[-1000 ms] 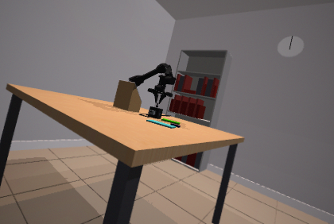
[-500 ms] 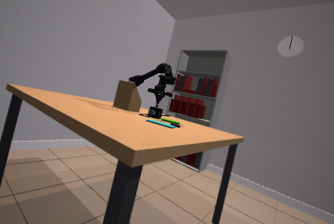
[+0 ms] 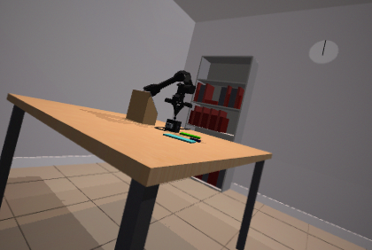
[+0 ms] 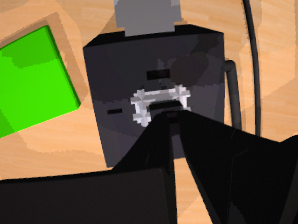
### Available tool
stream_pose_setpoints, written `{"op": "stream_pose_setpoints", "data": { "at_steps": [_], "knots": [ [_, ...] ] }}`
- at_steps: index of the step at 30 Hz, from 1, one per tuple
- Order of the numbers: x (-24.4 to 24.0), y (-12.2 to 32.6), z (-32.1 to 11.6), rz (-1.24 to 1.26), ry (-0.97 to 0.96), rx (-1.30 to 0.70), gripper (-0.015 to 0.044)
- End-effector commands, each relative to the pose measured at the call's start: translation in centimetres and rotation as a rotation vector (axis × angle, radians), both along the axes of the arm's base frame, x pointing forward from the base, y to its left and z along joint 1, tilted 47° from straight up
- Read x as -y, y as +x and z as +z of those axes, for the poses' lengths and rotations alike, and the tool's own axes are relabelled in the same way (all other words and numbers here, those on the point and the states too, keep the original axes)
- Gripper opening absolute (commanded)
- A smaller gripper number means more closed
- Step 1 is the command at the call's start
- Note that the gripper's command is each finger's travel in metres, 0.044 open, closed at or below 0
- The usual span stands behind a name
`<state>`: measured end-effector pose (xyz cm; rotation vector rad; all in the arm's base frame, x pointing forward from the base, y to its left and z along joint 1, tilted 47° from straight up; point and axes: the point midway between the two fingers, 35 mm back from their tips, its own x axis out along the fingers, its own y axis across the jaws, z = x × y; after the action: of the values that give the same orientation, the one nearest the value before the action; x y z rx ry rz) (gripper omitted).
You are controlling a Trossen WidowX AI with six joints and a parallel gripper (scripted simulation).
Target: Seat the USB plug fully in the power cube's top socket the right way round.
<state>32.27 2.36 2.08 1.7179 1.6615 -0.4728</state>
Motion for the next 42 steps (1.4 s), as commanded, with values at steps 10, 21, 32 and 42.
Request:
{"op": "stream_pose_setpoints", "data": {
  "at_steps": [10, 21, 32, 42],
  "knots": [
    [0.7, -0.1, 0.6, 0.002, -0.003, 0.005, 0.0000],
    [1.3, -0.1, 1.1, 0.002, -0.003, 0.005, 0.0000],
    [1.8, -0.2, 1.6, 0.002, -0.004, 0.005, 0.0000],
    [1.8, -0.3, 1.7, 0.031, -0.004, 0.033, 0.0000]
  ]
}}
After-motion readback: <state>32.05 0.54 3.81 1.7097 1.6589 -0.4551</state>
